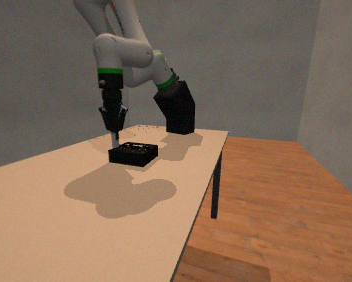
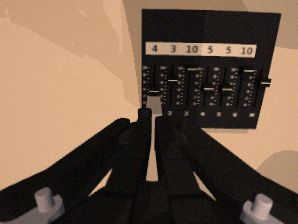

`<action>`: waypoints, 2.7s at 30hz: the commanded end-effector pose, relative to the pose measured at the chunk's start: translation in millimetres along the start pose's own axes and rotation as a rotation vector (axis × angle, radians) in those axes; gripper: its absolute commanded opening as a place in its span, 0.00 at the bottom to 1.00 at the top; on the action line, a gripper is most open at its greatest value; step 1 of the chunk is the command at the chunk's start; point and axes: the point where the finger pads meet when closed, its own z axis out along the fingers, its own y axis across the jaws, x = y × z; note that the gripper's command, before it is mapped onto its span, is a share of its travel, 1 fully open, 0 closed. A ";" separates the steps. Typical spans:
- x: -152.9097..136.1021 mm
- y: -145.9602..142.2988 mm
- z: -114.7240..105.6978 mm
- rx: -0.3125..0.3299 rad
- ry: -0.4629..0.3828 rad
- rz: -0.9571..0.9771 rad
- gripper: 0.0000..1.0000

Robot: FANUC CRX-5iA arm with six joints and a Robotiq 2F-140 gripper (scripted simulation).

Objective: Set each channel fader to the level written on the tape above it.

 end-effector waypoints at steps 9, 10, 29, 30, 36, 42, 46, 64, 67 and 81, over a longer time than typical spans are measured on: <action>-3.2 0.1 -0.1 0.000 0.000 0.000 0.00; -3.2 0.1 -0.3 0.000 0.000 0.000 0.00; -3.2 0.1 -37.5 0.000 0.000 0.000 0.00; -3.2 0.1 -38.7 0.000 0.000 0.000 0.00; -3.2 0.1 -40.1 0.000 0.000 0.000 0.00; -3.2 0.1 -40.1 0.000 0.000 0.000 0.00; -3.2 0.1 -40.1 0.000 0.000 0.000 0.00; 5.8 3.4 -39.7 0.000 0.000 0.464 0.00; 7.2 3.9 -39.7 0.000 0.000 0.534 0.00; 32.4 12.6 -38.4 -0.027 0.043 1.290 0.00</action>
